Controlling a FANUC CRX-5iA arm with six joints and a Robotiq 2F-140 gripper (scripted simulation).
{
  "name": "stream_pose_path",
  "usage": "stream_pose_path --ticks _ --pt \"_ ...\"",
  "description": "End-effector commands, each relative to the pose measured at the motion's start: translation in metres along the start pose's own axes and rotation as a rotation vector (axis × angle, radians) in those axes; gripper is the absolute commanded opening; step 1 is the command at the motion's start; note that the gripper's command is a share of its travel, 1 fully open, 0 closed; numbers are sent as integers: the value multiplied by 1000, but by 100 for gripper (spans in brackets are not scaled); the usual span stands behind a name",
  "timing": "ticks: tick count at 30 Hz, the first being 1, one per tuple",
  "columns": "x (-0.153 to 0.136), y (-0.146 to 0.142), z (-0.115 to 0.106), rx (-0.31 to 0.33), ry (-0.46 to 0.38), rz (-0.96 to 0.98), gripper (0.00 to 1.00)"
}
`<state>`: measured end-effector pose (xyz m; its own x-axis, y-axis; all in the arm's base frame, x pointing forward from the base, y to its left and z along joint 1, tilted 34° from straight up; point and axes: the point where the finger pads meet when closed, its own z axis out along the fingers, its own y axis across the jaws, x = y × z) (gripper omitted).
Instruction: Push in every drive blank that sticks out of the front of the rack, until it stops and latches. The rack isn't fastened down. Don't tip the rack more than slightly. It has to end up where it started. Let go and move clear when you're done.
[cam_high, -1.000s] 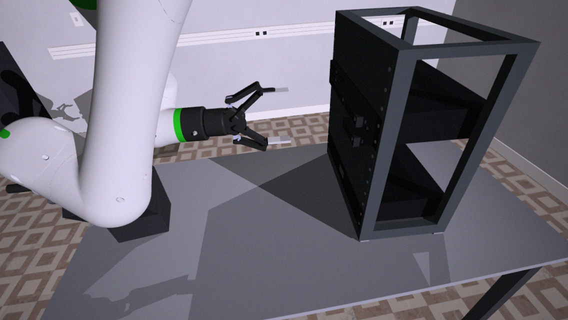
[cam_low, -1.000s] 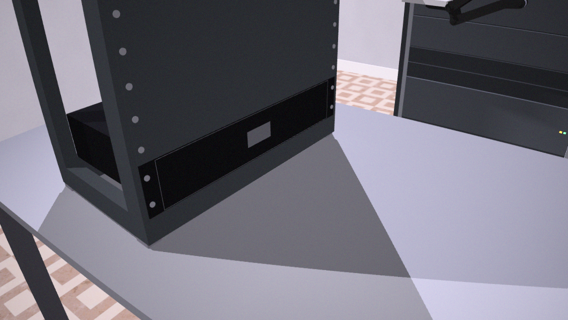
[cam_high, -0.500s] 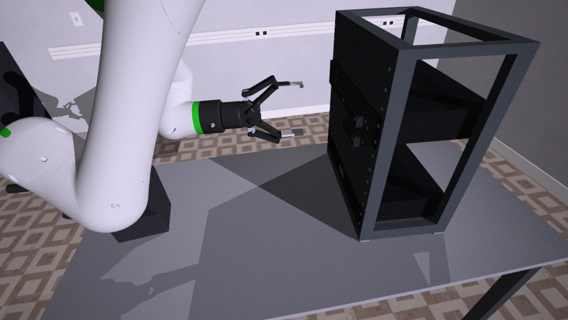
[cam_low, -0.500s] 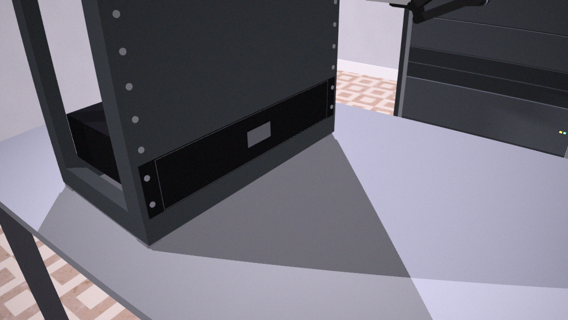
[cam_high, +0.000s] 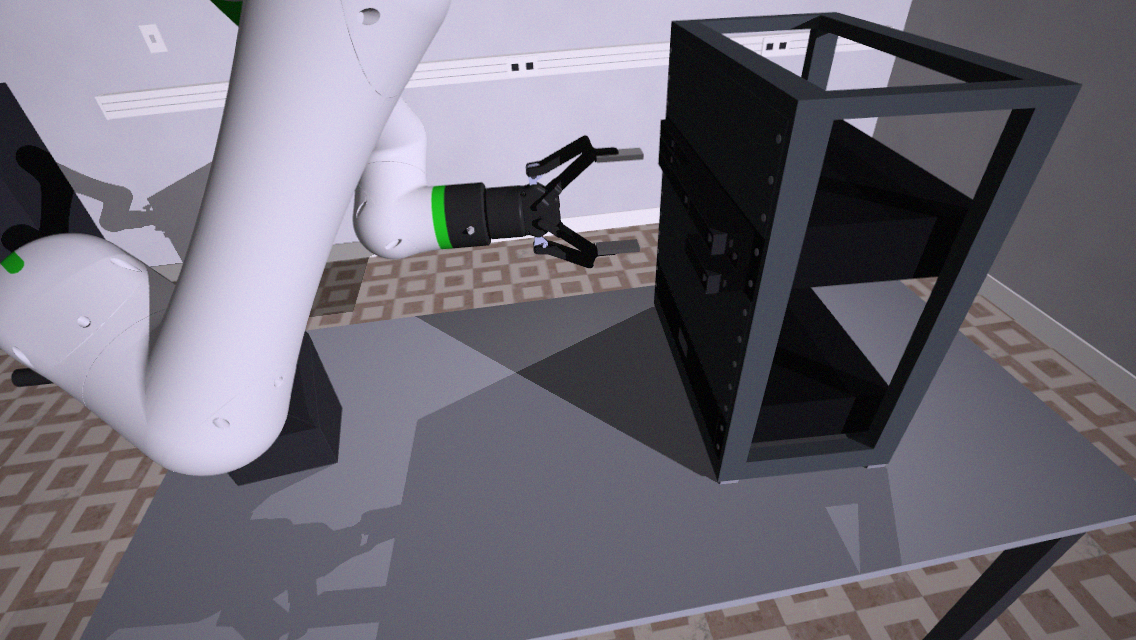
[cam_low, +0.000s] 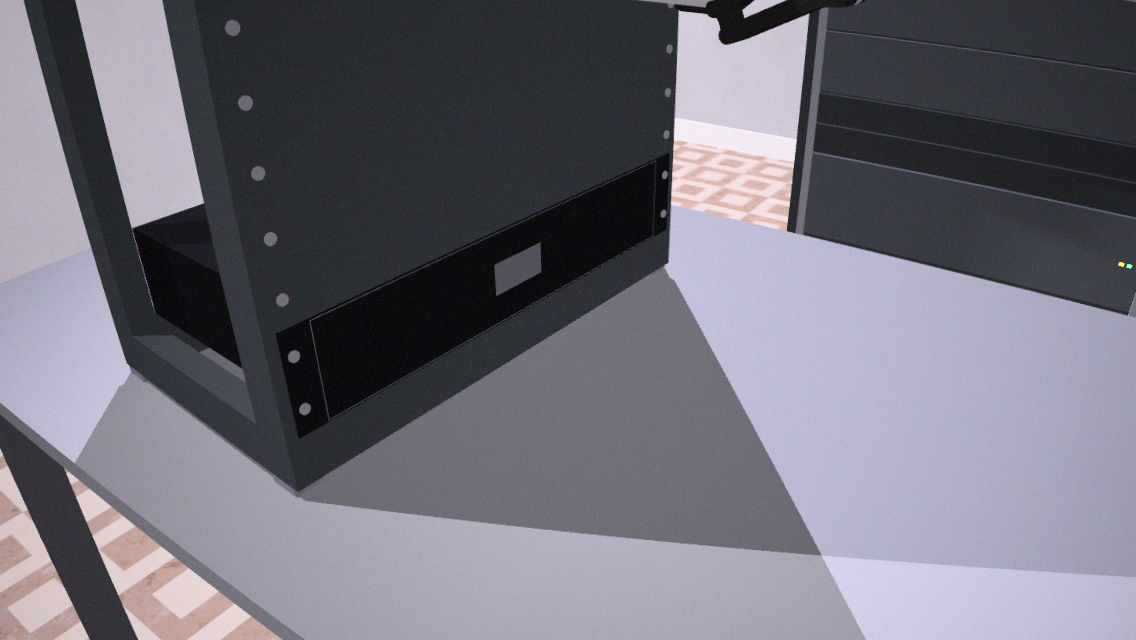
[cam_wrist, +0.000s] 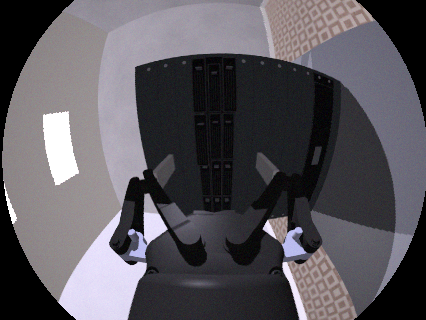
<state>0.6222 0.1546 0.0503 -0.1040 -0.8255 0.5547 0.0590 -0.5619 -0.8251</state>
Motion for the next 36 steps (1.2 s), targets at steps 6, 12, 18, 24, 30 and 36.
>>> stream_pose_path --ticks 6,12,18,24,30,36 --pt "-7 -1 9 1 0 1 100" --pt "-7 -1 9 1 0 1 100" --pt "-7 -1 9 1 0 1 100" --pt "-7 -1 9 1 0 1 100" --pt "-7 -1 9 1 0 1 100" --pt "-7 -1 9 1 0 1 100"
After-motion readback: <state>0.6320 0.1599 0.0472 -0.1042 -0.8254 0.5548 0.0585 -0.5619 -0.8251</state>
